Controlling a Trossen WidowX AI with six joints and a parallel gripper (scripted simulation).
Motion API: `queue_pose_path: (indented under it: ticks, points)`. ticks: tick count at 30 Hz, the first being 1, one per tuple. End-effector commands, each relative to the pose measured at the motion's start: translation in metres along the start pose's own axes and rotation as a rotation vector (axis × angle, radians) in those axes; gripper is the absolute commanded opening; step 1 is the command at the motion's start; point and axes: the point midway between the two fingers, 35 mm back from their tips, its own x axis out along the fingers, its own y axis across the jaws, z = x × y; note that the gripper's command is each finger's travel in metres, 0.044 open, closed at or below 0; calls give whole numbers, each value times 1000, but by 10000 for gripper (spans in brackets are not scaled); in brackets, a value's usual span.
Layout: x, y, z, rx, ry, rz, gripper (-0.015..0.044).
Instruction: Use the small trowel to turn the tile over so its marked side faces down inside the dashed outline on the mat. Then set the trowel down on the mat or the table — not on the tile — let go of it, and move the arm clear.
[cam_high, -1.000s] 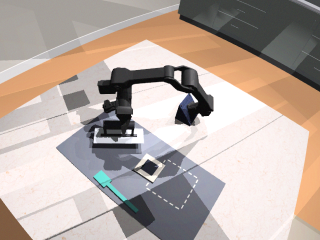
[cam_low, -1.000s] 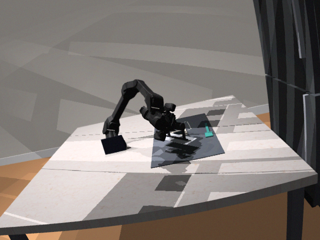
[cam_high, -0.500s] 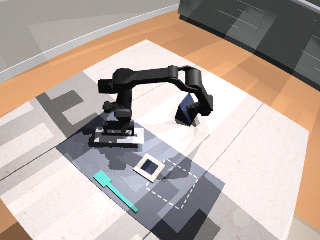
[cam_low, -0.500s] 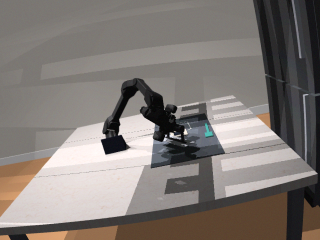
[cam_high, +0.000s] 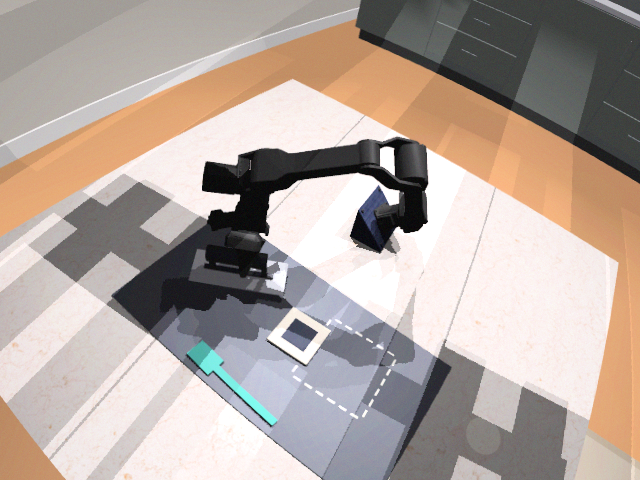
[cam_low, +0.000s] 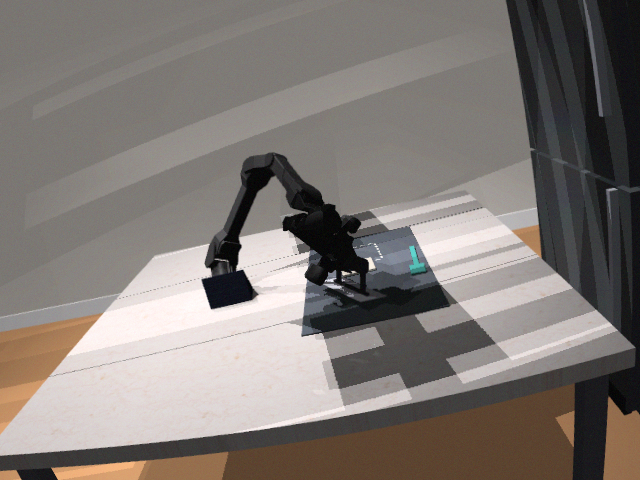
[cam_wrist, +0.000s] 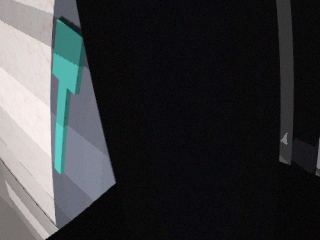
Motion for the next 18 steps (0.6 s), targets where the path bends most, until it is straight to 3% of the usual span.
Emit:
queue_pose_path:
  ticks: [1,18]
  points:
    - [0,5,0,20,-54,-13,0]
    - [8,21,2,149,-264,19,0]
